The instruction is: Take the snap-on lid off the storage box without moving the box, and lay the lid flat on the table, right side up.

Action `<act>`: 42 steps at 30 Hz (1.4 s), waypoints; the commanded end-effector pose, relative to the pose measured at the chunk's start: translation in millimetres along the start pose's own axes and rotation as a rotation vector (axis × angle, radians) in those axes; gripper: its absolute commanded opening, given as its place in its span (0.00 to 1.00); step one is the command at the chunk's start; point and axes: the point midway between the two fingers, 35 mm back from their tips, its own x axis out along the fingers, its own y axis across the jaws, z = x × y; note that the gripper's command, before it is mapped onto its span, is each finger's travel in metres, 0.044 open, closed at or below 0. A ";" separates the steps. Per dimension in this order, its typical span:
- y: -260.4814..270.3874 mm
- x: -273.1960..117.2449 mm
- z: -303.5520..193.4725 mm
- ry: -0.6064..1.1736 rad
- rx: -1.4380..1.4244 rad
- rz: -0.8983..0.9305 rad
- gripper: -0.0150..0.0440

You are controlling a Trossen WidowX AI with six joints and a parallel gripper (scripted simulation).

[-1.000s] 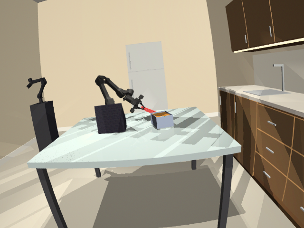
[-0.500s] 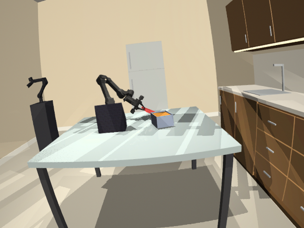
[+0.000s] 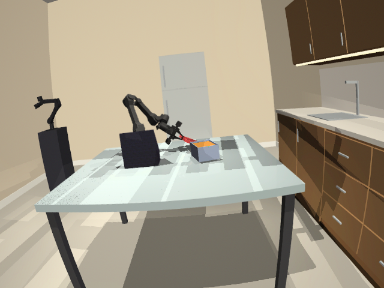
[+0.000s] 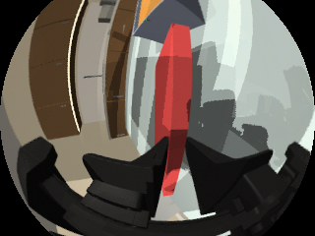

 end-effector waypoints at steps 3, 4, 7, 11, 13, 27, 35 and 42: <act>-11.8 5.2 3.9 -0.009 -0.001 -0.027 0.25; -12.4 5.7 3.9 -0.009 -0.001 -0.027 0.25; -14.3 7.2 4.0 -0.009 -0.001 -0.027 0.25; -16.9 9.2 4.0 -0.009 -0.001 -0.027 0.25; -18.1 10.2 4.0 -0.009 -0.001 -0.027 0.25; -14.7 12.1 -1.5 0.002 0.002 -0.004 0.30; -13.2 11.6 -2.7 -0.009 0.000 -0.027 0.65; -18.7 6.5 -0.4 -0.009 0.000 -0.027 0.90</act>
